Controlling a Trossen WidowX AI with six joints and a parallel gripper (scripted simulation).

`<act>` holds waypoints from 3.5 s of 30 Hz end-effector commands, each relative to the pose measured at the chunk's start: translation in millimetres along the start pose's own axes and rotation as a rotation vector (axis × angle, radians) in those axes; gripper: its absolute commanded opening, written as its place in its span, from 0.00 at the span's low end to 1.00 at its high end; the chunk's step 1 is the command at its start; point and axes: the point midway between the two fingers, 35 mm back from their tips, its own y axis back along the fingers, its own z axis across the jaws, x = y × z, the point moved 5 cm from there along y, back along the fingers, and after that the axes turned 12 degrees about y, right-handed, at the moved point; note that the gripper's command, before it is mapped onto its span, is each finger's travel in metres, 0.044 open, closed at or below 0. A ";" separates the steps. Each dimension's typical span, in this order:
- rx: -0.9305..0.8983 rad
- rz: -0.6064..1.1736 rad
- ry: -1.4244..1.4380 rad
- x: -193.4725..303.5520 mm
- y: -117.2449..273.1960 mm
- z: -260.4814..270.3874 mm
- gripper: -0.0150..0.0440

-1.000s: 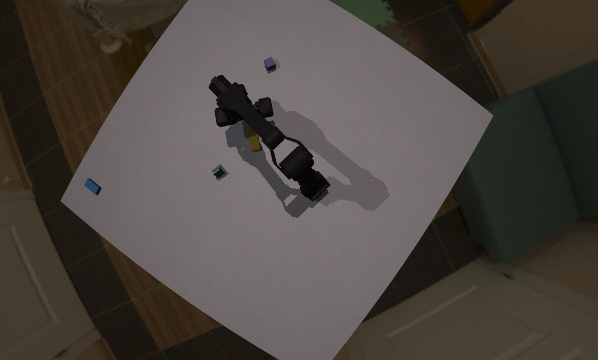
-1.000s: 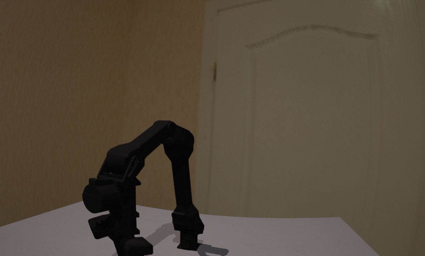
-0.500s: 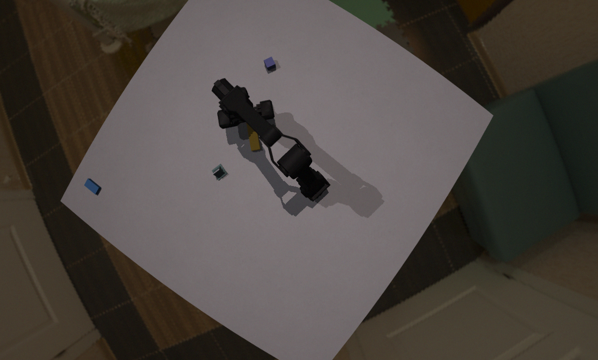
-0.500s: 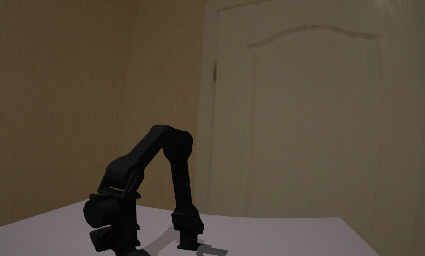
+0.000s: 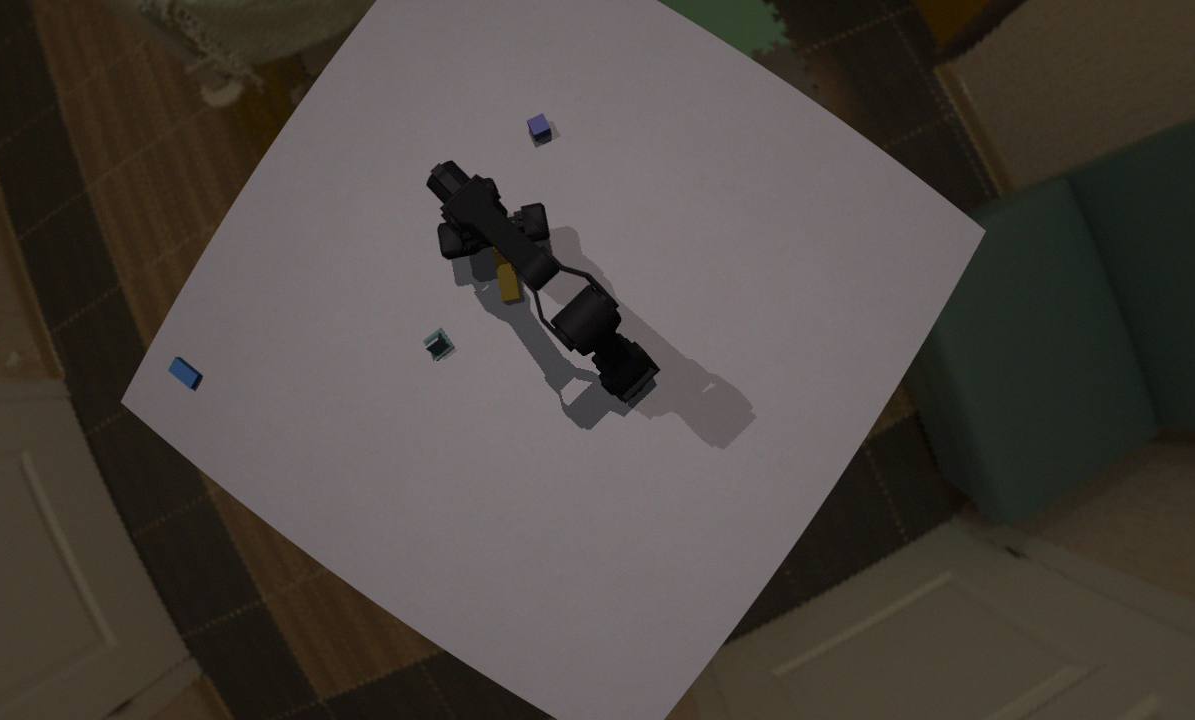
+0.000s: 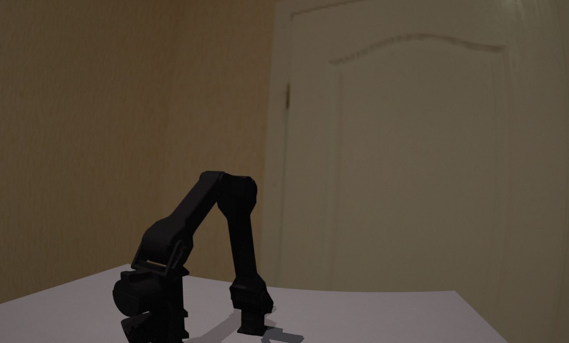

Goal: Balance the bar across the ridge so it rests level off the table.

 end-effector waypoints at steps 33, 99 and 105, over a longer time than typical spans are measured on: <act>0.001 0.000 -0.002 -3.6 28.4 1.3 0.25; -0.007 0.001 0.275 50.9 104.1 118.6 0.25; -0.009 0.002 0.321 63.7 104.4 137.4 0.25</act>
